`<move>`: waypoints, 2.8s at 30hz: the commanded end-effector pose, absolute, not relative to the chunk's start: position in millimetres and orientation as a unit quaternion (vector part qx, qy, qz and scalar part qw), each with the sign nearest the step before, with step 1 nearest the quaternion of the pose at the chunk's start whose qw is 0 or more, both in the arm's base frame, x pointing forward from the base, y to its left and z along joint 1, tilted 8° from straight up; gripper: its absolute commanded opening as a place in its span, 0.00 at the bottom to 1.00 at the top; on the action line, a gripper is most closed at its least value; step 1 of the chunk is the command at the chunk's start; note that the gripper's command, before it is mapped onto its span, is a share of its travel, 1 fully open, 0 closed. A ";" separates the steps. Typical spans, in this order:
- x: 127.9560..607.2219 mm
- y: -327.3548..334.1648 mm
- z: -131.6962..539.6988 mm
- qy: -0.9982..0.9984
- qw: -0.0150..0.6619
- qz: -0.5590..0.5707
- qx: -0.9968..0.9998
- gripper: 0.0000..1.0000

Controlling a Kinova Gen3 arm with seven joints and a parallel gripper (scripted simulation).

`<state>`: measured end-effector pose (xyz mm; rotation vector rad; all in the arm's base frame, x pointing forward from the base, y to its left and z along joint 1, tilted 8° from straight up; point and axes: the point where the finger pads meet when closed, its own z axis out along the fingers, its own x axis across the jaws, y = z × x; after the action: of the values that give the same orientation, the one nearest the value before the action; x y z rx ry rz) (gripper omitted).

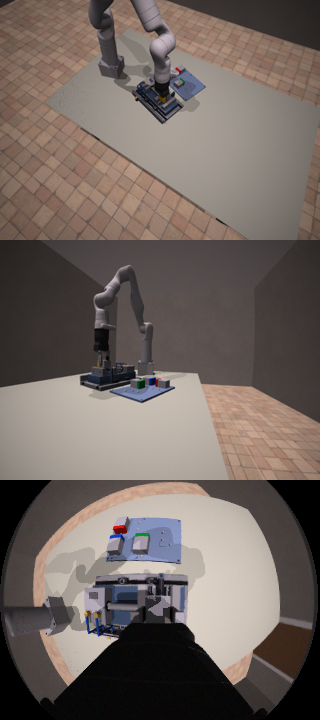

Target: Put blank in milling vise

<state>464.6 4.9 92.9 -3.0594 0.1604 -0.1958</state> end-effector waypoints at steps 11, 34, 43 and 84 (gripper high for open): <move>466.0 5.1 91.9 0.056 0.036 -0.065 -0.996 0.00; 466.7 5.7 89.8 0.059 0.036 -0.065 -0.995 0.00; 466.5 5.9 90.3 0.056 0.036 -0.065 -0.996 0.00; 467.8 6.6 87.0 0.059 0.036 -0.065 -0.995 0.00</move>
<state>465.9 6.8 88.0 -3.0594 0.1606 -0.1943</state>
